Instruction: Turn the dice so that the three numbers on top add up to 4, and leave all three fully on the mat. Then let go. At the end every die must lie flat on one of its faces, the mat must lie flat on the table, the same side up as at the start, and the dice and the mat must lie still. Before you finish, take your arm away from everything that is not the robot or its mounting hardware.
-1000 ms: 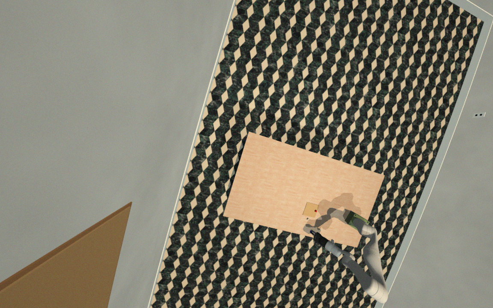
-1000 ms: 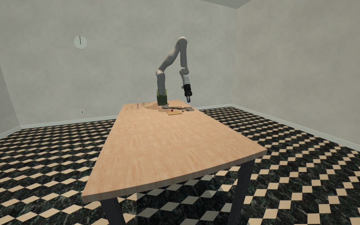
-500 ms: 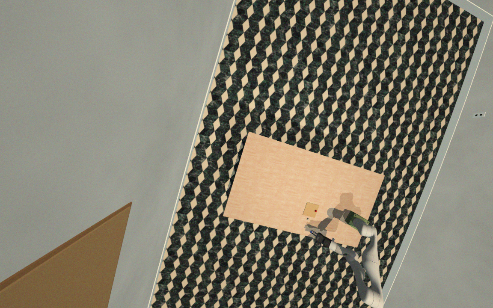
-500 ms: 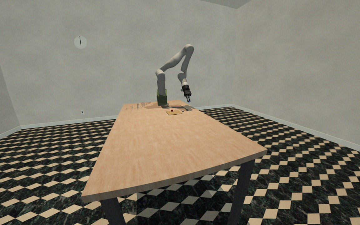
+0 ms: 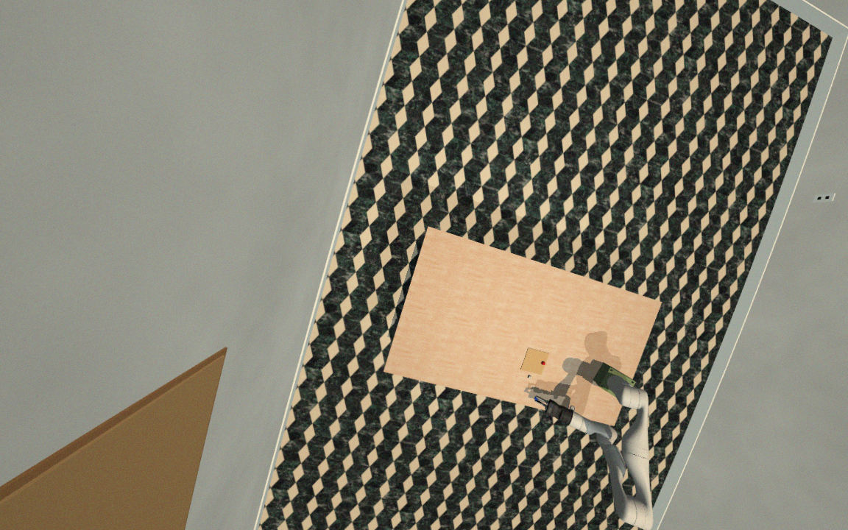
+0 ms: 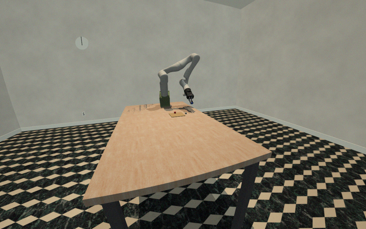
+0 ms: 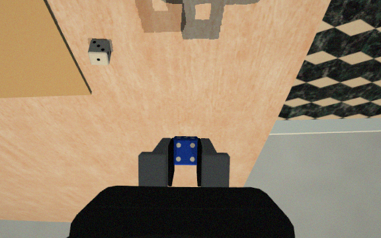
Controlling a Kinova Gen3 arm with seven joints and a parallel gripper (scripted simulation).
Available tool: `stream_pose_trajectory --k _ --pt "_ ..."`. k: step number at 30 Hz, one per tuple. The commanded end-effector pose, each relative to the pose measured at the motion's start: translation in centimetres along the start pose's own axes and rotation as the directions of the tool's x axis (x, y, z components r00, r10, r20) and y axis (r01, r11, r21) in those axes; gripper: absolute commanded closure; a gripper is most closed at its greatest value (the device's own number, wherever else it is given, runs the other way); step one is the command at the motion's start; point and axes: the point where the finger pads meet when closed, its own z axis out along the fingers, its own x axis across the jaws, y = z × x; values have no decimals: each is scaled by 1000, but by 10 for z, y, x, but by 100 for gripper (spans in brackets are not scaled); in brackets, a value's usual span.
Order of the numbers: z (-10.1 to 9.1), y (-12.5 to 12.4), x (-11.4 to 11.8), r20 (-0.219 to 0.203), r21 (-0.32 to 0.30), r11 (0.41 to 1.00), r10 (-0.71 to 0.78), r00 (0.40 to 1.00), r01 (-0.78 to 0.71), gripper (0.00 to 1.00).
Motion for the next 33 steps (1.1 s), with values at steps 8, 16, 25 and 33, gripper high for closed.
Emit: stream_pose_trajectory --k 8,16,25,33 --pt "-2 -7 -1 -12 -65 997 -33 999 32 66" --pt "-2 -6 -1 -14 -80 996 -33 999 31 66" --pt "-1 -8 -1 -12 -80 996 -33 999 32 66" --pt "8 -22 -1 -6 -79 996 -33 999 32 66"
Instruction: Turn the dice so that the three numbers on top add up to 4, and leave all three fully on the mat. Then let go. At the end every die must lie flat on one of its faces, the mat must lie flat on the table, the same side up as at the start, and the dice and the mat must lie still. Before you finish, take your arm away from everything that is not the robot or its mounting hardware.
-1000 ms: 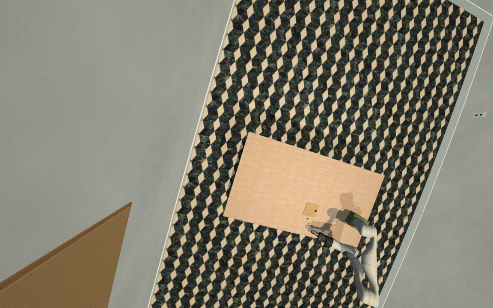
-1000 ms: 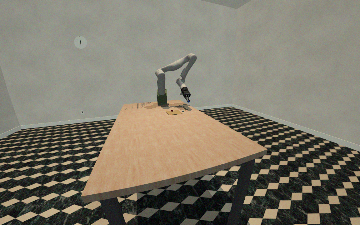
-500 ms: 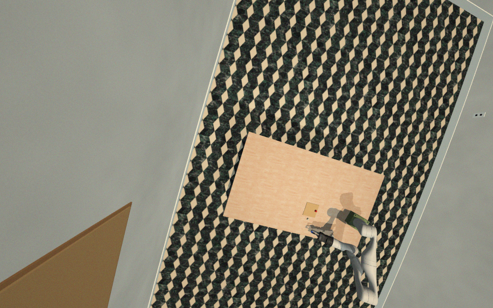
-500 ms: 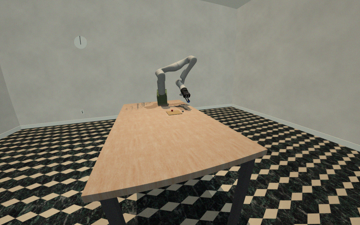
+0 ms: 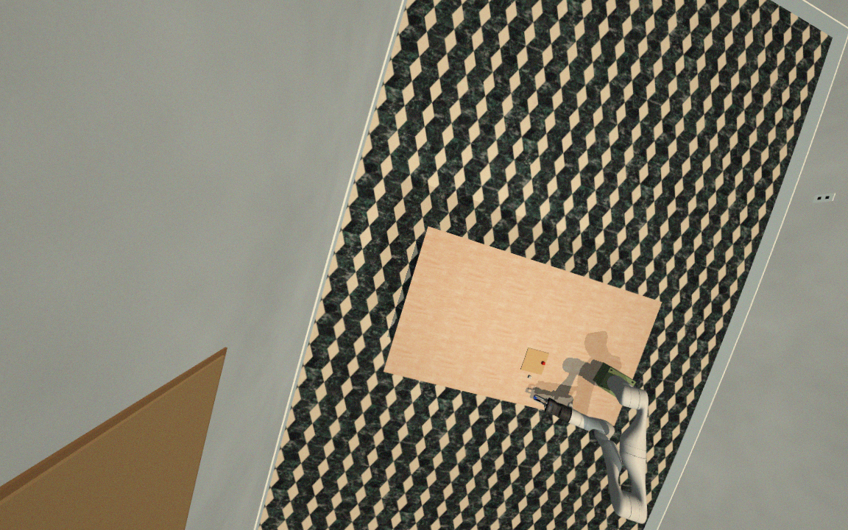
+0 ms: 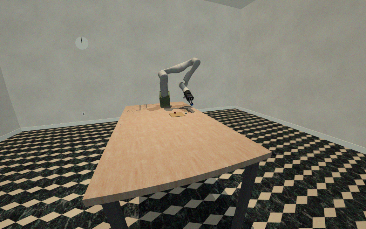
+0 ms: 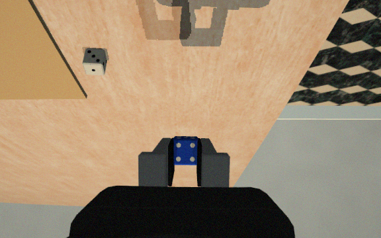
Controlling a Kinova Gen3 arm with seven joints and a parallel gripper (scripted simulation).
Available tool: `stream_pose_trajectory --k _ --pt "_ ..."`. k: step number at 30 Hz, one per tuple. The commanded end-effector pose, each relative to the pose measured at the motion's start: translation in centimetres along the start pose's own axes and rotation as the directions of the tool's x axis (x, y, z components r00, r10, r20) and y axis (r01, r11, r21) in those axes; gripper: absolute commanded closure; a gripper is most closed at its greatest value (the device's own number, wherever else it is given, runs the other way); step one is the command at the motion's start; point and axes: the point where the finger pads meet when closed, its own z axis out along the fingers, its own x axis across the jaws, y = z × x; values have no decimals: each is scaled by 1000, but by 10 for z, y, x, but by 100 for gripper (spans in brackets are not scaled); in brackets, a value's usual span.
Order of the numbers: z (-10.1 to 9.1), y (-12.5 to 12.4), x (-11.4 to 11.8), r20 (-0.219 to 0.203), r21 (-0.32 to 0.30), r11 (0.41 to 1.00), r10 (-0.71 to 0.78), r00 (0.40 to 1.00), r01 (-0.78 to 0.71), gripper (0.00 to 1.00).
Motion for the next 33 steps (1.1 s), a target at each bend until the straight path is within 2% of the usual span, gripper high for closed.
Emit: stream_pose_trajectory --k 1,18,33 --pt "5 -9 -3 5 -3 1000 -9 1000 9 66" --pt "30 -55 -3 5 -3 1000 -9 1000 9 66" --pt "32 -60 -3 5 -3 1000 -9 1000 9 66"
